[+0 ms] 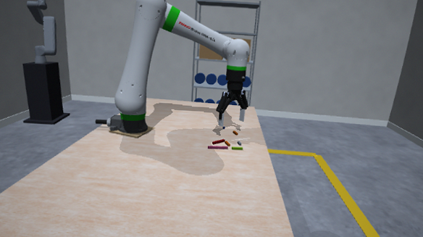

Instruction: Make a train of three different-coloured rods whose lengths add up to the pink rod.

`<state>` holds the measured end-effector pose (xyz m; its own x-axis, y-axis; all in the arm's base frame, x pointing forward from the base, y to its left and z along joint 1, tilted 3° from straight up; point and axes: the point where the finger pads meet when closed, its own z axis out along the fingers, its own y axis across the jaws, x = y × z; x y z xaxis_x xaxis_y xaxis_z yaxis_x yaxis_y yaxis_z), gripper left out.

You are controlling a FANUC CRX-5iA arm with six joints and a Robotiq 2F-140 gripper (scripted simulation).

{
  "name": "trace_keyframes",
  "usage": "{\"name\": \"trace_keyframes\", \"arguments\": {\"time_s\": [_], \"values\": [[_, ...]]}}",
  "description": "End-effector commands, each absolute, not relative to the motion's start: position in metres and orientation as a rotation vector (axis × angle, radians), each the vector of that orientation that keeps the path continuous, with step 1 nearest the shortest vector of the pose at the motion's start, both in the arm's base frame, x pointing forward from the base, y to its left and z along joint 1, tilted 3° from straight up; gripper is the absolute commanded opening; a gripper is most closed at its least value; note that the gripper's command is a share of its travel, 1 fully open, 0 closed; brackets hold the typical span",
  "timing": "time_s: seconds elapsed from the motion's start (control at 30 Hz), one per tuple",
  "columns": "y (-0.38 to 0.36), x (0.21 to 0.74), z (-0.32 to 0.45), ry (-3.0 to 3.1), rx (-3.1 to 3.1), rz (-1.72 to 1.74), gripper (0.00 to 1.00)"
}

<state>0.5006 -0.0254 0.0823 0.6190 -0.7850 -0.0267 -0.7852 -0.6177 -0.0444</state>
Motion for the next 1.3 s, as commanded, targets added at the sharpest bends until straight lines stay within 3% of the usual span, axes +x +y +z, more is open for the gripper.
{"name": "trace_keyframes", "arguments": {"time_s": [0.0,0.93,1.27], "values": [[-0.025,0.501,0.082,1.349,-2.78,0.007,1.0],[-0.026,0.501,0.082,1.329,-2.789,0.006,1.0],[-0.037,0.506,0.082,0.831,-2.976,-0.008,1.0]]}}
